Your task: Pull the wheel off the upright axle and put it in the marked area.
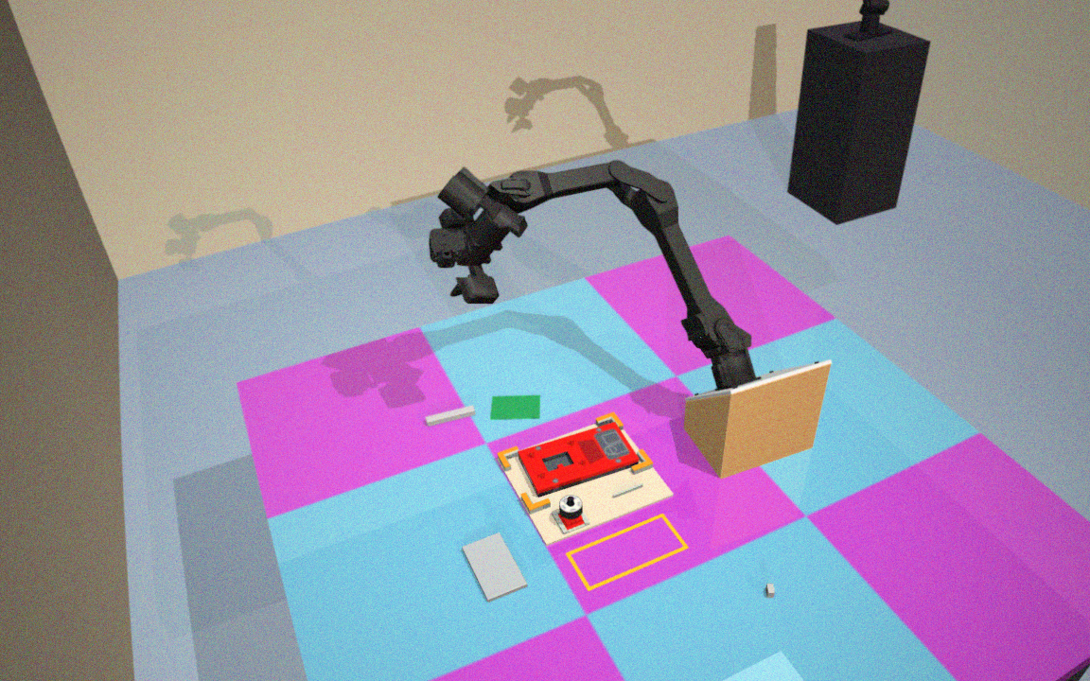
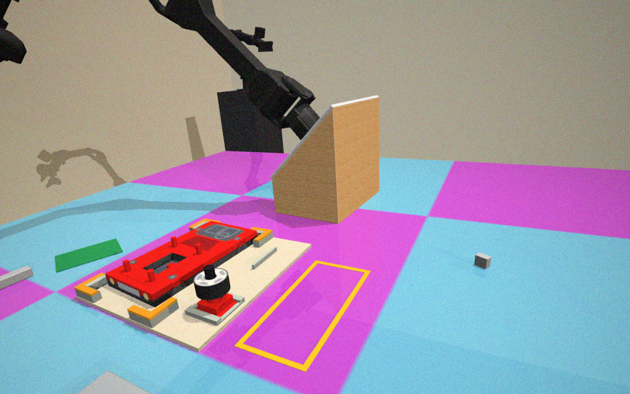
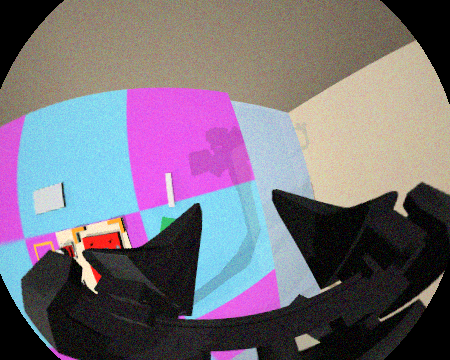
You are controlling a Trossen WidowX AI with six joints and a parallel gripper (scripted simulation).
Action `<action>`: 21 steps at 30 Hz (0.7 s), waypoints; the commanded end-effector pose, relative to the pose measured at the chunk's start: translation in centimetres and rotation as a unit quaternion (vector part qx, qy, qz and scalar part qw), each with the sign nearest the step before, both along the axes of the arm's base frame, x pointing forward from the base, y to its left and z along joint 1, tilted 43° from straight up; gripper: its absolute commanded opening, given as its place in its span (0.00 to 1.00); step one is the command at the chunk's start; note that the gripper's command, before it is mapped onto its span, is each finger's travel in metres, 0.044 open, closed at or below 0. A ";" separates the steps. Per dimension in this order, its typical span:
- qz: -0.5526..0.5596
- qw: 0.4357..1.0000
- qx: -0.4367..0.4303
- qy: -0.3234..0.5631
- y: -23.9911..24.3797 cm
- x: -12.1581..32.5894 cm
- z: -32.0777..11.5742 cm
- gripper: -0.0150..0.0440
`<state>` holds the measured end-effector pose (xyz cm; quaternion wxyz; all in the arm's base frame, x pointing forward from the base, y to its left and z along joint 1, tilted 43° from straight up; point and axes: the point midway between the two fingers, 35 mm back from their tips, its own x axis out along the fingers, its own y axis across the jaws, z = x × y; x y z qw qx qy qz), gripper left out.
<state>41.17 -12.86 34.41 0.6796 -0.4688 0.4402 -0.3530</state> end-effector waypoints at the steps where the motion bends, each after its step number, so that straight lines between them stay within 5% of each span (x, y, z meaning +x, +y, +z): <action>1: 0.017 0.999 0.042 0.012 2.0 2.2 -5.0 0.76; 21: -0.058 0.967 0.230 0.093 11.0 1.2 -29.1 0.76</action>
